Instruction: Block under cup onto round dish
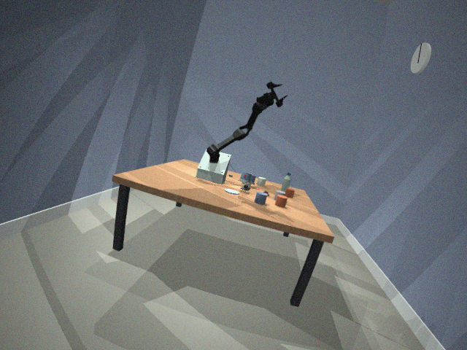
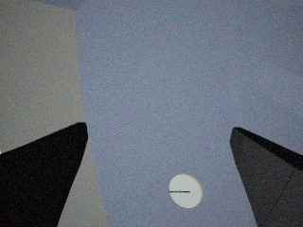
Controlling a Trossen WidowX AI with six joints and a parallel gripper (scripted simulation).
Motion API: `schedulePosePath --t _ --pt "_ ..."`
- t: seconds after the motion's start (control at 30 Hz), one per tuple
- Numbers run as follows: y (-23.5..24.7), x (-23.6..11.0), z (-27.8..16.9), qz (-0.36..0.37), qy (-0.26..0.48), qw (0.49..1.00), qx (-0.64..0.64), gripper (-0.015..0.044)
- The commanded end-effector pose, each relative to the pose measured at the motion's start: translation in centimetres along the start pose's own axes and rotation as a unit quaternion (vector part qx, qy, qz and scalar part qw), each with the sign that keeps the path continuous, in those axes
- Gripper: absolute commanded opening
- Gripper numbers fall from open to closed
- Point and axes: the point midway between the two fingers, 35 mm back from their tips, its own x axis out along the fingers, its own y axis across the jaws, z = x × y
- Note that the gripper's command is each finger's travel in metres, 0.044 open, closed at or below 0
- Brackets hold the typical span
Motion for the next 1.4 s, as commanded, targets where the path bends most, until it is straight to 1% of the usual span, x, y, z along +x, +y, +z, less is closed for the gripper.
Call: schedulePosePath --t 0.0,0.03,0.17,0.3,0.63,0.97,1.23,1.37 --pt "0.1 0.0 0.1 0.001 -0.001 1.0 0.002 0.0426" --pt "0.5 0.0 0.5 0.002 -0.004 1.0 0.01 0.044" --pt "3.3 0.0 3.4 0.014 -0.027 0.997 0.065 0.044" --pt "6.1 -0.8 4.5 0.039 -0.027 0.991 0.124 0.044" --pt "13.8 -3.2 10.2 0.111 -0.047 0.955 0.271 0.044" --pt "16.8 -4.9 12.6 0.138 -0.035 0.911 0.386 0.044" --pt "19.4 -7.0 17.0 0.171 -0.049 0.851 0.494 0.044" --pt "20.0 -7.6 18.4 0.18 -0.05 0.83 0.525 0.044"
